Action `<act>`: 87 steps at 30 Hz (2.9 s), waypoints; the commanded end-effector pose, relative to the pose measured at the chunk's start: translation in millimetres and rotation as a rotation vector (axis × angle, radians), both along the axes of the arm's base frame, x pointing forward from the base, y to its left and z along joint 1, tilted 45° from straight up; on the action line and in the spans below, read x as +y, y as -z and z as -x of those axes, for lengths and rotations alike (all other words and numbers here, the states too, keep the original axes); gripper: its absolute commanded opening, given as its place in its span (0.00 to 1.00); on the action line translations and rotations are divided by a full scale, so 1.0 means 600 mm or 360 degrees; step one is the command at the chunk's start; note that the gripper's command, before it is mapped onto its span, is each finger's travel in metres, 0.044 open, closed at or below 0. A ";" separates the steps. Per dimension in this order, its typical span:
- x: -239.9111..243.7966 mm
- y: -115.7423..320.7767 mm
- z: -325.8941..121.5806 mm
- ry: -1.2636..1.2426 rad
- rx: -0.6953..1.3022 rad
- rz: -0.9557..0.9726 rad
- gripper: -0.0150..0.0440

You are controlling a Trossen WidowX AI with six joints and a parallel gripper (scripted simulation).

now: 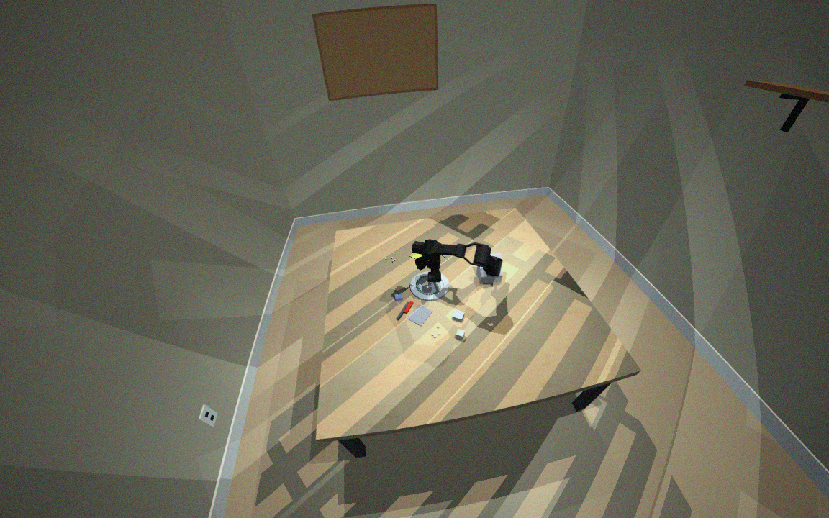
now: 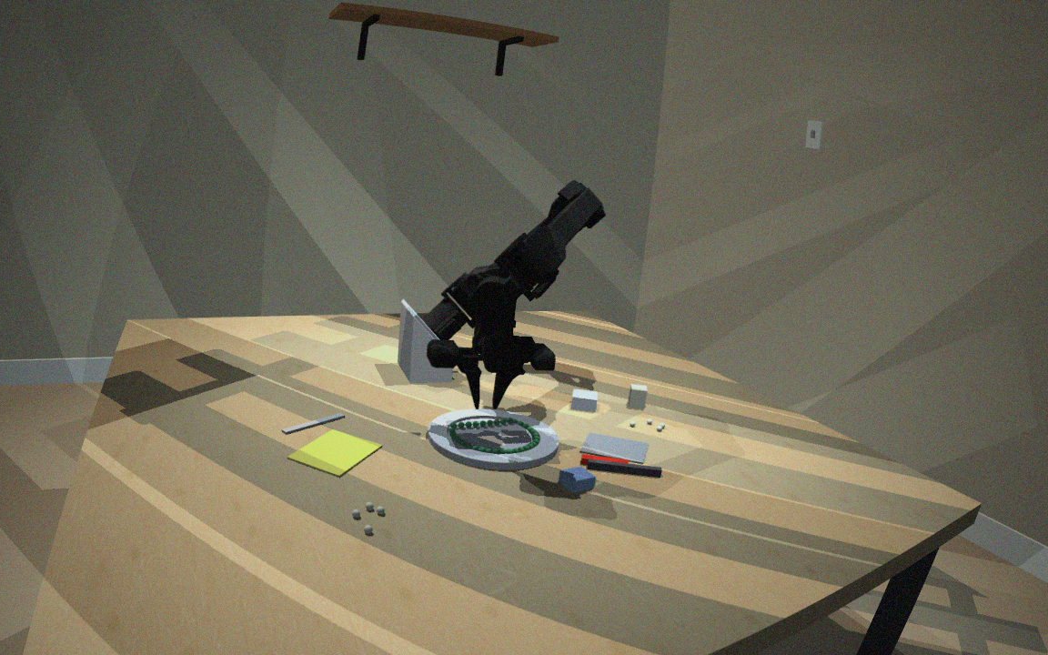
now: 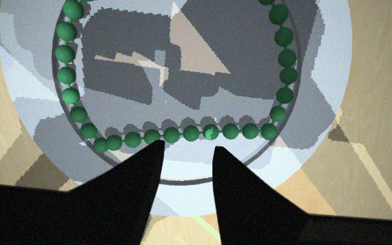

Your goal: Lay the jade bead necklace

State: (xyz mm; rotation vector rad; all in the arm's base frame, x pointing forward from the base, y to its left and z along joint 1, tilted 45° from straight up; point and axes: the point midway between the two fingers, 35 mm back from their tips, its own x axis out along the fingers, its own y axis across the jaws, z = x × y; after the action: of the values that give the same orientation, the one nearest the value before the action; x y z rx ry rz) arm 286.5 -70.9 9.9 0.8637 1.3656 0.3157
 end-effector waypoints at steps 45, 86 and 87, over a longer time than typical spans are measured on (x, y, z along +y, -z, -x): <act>-0.025 0.091 0.006 0.1076 0.1024 -0.0345 0.46; -0.026 0.090 0.004 0.1074 0.1011 -0.0335 0.25; -0.026 0.090 0.004 0.1074 0.1011 -0.0335 0.25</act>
State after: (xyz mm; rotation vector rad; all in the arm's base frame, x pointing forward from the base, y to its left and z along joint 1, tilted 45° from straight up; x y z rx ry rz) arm 283.7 -86.1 -44.3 1.6293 1.5252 -0.3799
